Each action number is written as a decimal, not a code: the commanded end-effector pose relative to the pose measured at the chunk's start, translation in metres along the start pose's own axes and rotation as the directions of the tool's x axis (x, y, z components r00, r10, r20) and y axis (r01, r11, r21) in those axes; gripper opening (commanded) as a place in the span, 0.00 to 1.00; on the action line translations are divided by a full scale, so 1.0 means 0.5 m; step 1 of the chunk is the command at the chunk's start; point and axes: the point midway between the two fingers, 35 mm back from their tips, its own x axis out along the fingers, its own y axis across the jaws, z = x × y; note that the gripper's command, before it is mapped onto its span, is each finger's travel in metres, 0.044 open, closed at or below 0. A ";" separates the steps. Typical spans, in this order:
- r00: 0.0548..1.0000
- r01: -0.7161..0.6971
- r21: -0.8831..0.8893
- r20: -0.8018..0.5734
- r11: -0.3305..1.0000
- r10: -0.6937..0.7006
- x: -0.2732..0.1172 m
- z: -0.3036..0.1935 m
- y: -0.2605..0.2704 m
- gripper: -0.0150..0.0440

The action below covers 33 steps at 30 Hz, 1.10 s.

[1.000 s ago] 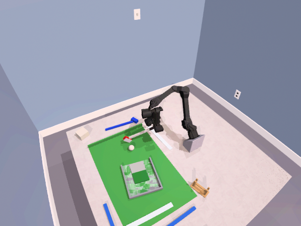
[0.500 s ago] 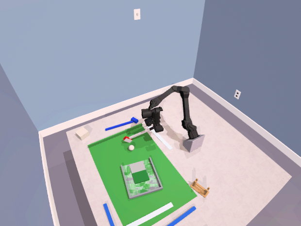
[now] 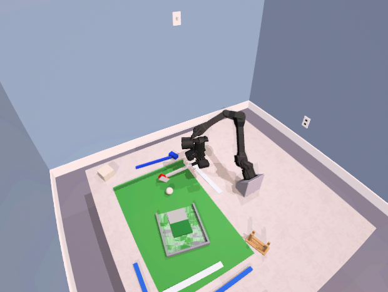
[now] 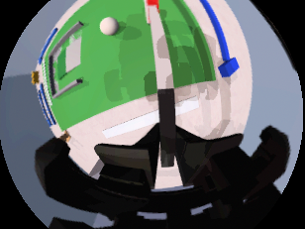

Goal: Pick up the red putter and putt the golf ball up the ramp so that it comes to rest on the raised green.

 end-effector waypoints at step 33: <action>1.000 -0.011 -0.009 0.003 1.000 0.011 -0.105 -0.002 0.271 0.25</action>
